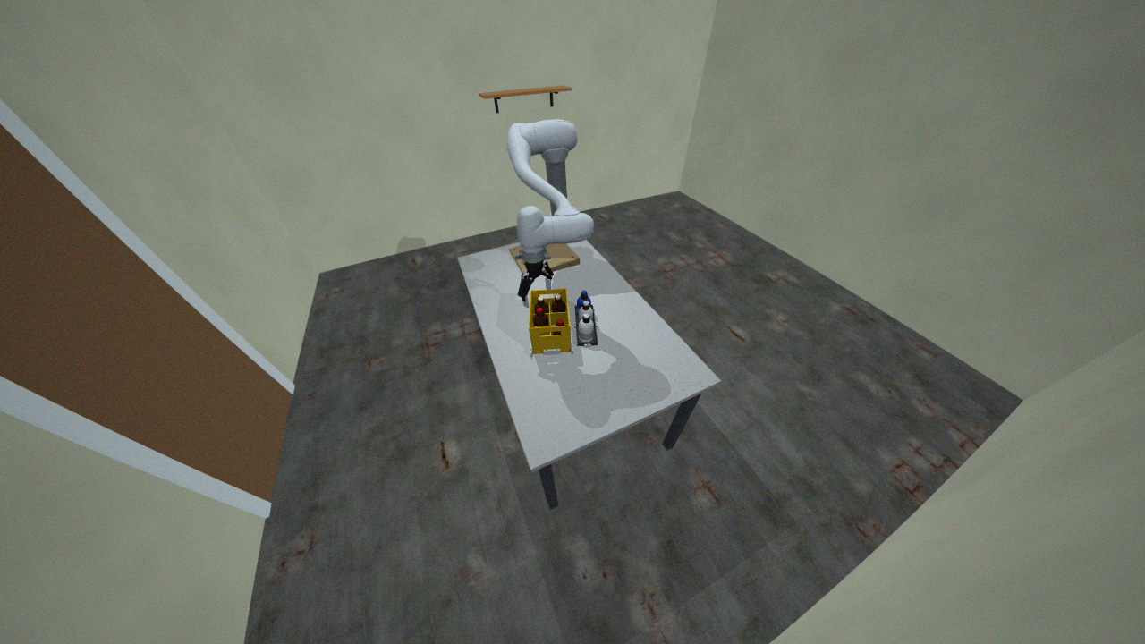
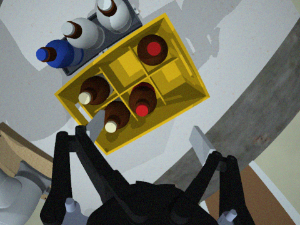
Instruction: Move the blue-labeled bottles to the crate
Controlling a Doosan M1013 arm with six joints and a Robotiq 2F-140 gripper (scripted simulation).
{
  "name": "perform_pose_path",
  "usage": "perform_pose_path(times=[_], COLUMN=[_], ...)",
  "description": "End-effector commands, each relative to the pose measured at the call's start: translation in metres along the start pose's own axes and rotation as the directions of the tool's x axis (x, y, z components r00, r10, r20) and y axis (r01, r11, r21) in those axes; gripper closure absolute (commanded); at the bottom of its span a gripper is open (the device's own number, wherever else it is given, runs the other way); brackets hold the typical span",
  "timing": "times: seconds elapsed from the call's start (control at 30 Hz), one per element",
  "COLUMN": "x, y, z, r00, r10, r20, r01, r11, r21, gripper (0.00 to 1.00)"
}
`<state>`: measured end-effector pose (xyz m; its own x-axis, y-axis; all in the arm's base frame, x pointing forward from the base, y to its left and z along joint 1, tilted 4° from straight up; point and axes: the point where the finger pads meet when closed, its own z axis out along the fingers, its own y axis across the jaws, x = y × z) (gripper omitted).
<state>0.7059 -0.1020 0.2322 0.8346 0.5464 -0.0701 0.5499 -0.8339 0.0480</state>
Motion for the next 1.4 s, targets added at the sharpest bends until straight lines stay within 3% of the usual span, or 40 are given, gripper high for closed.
perform_pose_path(times=[0.0,0.13,0.17,1.27,1.37], x=[-0.008,-0.008,-0.008,-0.008,0.003], y=[-0.012,-0.012,-0.012,-0.012,-0.031], z=[0.0,0.0,0.0,0.0,0.0], r00=[0.999,0.999,0.999,0.999,0.999], r10=[0.028,0.028,0.028,0.028,0.031], r20=[-0.026,-0.026,-0.026,-0.026,-0.026], r01=[-0.028,-0.028,-0.028,-0.028,-0.031], r11=[1.0,1.0,1.0,1.0,1.0], r21=[-0.002,-0.002,-0.002,-0.002,-0.002], gripper=[0.0,0.0,1.0,1.0,1.0])
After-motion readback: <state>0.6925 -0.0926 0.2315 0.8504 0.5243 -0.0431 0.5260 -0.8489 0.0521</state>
